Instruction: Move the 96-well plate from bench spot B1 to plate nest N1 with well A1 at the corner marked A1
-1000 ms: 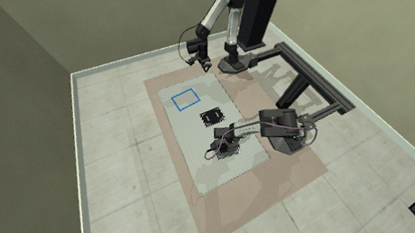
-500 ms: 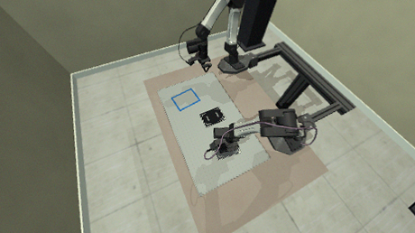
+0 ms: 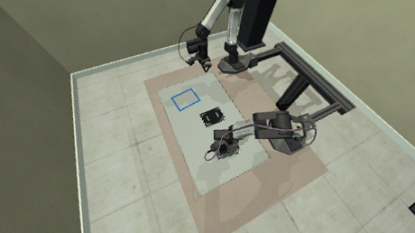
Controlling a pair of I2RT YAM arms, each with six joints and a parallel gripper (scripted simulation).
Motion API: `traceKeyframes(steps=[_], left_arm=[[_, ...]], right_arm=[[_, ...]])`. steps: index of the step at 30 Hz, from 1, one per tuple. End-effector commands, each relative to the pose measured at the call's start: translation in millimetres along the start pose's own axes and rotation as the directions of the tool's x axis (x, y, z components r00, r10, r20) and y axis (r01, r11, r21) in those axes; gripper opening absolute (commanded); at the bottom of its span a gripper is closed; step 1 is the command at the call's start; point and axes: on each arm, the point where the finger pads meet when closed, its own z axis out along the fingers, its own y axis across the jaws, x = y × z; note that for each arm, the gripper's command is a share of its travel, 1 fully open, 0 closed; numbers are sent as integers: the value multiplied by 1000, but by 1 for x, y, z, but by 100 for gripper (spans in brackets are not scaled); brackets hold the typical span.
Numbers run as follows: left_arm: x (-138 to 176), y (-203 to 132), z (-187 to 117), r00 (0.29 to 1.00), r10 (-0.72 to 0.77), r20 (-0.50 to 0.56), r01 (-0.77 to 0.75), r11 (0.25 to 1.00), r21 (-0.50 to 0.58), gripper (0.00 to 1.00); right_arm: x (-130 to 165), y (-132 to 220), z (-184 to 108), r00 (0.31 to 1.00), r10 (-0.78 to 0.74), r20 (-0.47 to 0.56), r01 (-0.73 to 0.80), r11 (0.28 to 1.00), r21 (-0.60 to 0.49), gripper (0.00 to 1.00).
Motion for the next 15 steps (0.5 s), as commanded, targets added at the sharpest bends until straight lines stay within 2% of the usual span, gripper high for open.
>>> traceKeyframes(steps=[1, 15], left_arm=[[-9, 0, 11, 1000, -7, 18, 7, 1000, 4, 0], [-9, 0, 31, 1000, -7, 18, 7, 1000, 2, 0]], right_arm=[[-12, -1, -9, 999, 6, 40, -6, 1000, -11, 100], [-12, -1, -9, 999, 6, 40, -6, 1000, -11, 100]])
